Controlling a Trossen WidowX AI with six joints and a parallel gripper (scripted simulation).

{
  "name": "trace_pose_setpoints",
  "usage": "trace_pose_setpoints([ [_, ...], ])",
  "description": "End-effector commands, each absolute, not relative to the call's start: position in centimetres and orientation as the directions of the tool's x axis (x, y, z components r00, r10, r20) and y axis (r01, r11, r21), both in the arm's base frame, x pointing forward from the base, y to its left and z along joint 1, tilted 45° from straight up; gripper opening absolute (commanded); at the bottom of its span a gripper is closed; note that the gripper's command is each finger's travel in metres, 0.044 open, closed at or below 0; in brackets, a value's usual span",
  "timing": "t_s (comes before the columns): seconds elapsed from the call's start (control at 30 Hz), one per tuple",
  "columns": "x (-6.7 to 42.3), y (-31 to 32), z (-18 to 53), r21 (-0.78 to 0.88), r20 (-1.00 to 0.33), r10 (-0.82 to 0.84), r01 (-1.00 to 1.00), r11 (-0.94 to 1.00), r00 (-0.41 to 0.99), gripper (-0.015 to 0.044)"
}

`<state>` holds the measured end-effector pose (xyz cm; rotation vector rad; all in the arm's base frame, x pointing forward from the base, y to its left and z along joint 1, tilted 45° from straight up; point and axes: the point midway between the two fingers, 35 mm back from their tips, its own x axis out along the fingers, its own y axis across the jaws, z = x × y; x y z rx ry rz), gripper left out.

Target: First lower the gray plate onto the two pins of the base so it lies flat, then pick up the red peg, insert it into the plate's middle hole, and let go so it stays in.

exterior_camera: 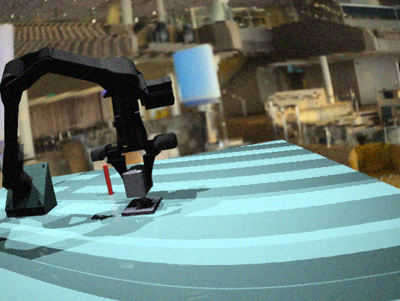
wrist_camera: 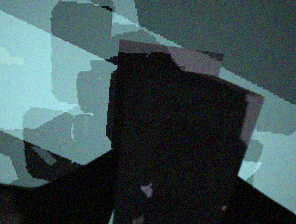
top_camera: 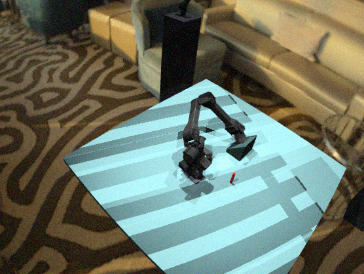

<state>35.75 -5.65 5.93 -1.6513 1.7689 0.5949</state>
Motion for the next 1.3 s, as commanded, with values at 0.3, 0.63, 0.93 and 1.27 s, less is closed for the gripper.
trace_pose_setpoints([
  [0.3, 35.5, -7.2, 4.4, -0.088, -0.709, -0.705, -0.990, 0.108, -0.014, 0.0000],
  [0.63, 35.5, -7.3, 4.1, -0.088, -0.709, -0.705, -0.990, 0.108, -0.014, 0.0000],
  [0.93, 35.6, -7.1, 4.3, -0.091, -0.711, -0.703, -0.990, 0.104, -0.009, 0.0000],
  [1.27, 35.6, -7.1, 4.3, -0.091, -0.711, -0.703, -0.990, 0.104, -0.009, 0.0262],
])
